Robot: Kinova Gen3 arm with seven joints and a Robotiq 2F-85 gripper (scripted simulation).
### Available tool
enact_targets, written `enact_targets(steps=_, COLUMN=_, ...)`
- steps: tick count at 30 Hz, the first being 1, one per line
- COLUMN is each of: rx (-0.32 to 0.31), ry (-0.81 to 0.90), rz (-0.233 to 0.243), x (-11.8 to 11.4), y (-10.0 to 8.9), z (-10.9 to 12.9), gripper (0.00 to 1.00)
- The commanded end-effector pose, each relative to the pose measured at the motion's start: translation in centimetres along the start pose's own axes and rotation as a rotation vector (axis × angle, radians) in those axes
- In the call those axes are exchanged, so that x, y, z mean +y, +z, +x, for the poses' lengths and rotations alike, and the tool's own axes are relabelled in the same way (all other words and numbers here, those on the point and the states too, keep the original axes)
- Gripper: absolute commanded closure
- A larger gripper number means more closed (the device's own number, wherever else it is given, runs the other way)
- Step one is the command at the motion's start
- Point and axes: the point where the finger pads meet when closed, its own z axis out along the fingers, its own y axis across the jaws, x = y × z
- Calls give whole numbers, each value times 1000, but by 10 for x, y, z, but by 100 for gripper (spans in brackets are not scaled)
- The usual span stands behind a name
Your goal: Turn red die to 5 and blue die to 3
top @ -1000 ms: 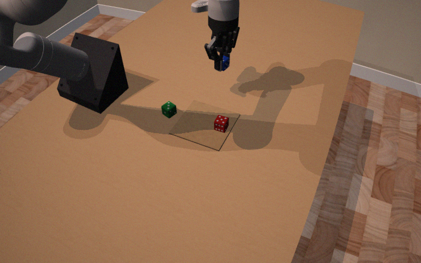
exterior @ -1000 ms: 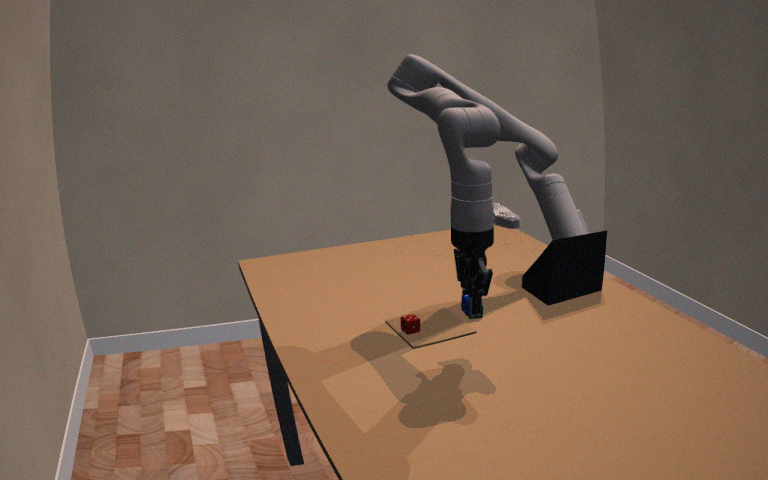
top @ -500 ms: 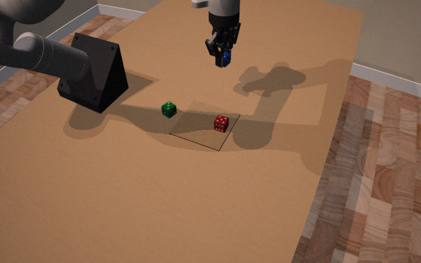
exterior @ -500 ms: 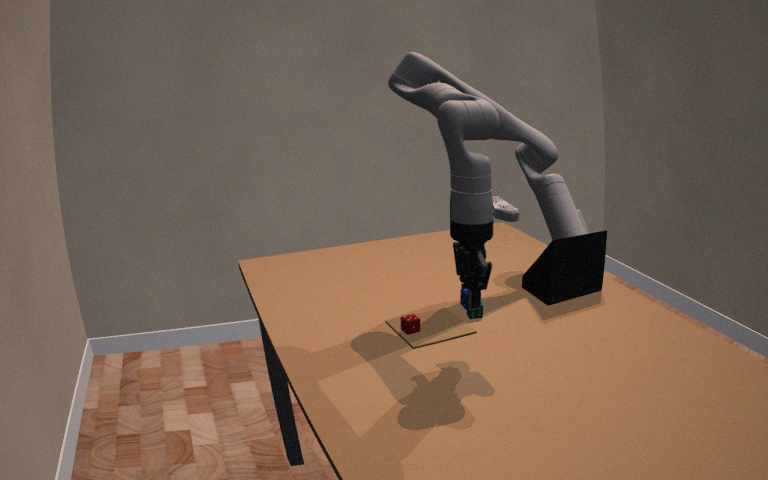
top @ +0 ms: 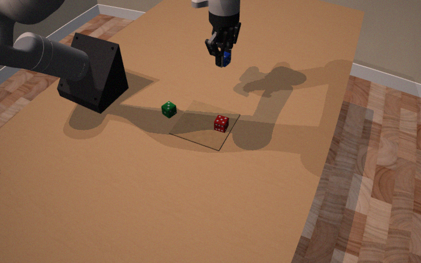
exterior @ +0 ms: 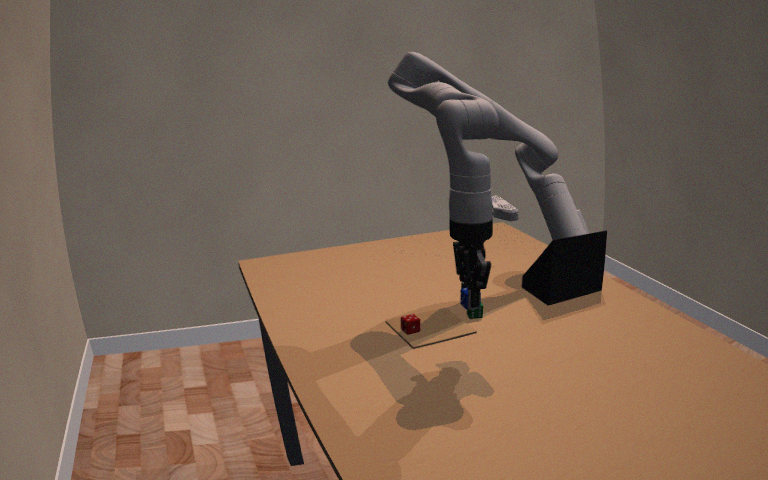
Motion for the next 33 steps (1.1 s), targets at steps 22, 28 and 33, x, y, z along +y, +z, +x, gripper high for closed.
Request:
enact_targets(steps=22, rx=22, ry=114, rz=-48, x=-4, y=-13, z=-9, gripper=74)
enact_targets(steps=28, rx=37, ry=181, rz=-74, x=-7, y=-21, z=-15, gripper=74)
enact_targets(steps=33, rx=53, ry=251, rz=-100, x=-11, y=-28, z=-20, gripper=74)
